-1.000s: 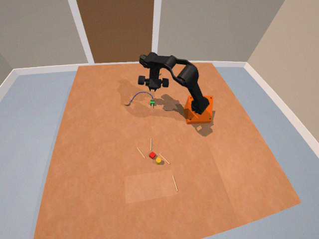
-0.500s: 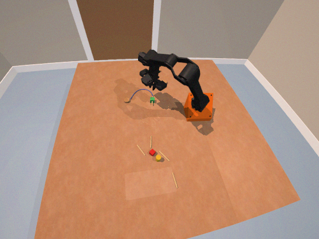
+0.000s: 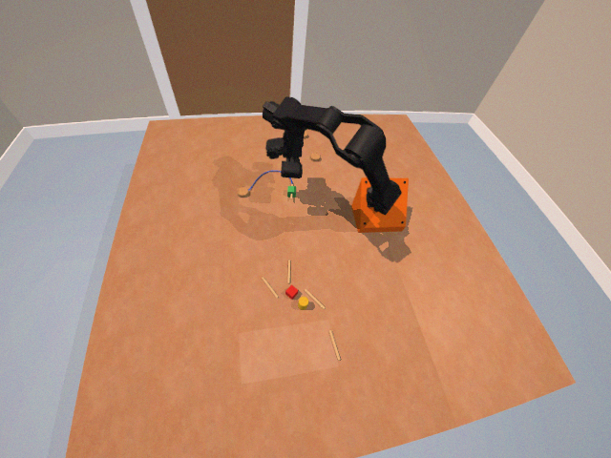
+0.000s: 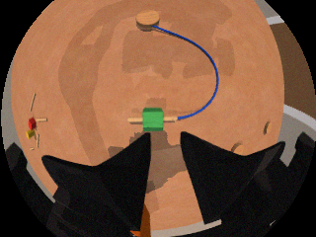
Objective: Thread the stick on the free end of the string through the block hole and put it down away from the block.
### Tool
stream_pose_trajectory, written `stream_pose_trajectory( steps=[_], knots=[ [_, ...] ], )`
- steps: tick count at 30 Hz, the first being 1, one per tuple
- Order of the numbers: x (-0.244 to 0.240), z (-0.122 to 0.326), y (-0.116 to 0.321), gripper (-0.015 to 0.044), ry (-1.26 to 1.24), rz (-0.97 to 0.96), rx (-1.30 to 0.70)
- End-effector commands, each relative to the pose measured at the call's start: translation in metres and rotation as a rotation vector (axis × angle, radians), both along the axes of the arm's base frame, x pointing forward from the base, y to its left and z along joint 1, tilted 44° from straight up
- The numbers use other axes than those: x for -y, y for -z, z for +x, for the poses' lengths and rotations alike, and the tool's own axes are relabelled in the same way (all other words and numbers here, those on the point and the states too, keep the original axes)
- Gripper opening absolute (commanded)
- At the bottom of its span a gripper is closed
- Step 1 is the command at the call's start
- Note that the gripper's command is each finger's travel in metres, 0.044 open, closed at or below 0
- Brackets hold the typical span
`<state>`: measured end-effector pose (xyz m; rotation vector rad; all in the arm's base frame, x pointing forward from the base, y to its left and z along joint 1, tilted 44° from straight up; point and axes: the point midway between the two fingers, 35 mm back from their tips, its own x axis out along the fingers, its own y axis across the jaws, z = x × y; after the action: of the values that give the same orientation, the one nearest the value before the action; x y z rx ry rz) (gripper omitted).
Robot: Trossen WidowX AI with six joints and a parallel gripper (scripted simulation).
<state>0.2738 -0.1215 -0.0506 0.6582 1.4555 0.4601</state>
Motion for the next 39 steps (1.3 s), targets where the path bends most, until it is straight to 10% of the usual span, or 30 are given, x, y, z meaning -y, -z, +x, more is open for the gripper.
stream_pose_trajectory(
  steps=[1,16,39],
  knots=[
    [-0.023,-0.005,-0.01,0.0122,0.598,0.09,-0.571],
    [-0.033,-0.005,-0.018,0.0122,1.163,0.137,-1.09],
    [-0.034,-0.004,-0.017,0.0122,1.169,0.138,-1.095]
  ],
)
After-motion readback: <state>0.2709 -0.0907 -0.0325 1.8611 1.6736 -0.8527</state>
